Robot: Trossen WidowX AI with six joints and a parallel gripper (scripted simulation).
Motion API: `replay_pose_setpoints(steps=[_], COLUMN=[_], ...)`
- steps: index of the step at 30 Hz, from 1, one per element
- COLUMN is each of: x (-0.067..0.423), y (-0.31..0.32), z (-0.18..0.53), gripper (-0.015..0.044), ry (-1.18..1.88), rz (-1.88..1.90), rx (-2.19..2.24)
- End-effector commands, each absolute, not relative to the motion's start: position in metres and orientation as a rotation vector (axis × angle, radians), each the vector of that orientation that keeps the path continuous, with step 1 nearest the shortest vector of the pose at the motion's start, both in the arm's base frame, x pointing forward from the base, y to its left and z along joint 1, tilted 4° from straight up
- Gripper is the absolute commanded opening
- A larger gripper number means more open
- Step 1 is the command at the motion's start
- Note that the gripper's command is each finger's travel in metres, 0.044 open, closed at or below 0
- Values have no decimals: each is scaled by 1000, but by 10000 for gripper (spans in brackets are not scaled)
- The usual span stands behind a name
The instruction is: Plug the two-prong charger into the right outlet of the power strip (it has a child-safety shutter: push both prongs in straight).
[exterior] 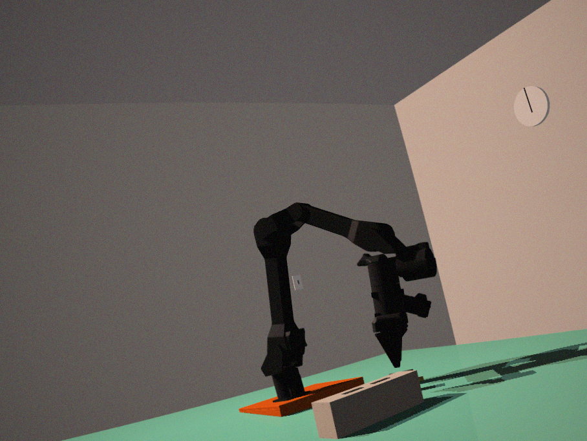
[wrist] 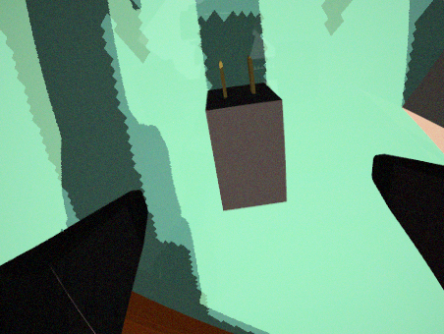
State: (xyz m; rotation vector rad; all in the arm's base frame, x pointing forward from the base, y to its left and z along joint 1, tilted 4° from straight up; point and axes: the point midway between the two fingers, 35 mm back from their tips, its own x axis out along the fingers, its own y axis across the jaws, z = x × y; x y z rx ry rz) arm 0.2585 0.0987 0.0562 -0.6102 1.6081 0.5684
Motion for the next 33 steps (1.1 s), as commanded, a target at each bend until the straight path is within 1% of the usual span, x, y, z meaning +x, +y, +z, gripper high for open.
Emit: replay_pose_setpoints(steps=[1, 31, 33], x=[257, 254, 256], y=[99, 98, 98], z=[52, 7, 9], gripper=[440, 440, 387], ry=[1613, 1613, 1608], rz=[569, 569, 570], rx=[-603, -603, -612])
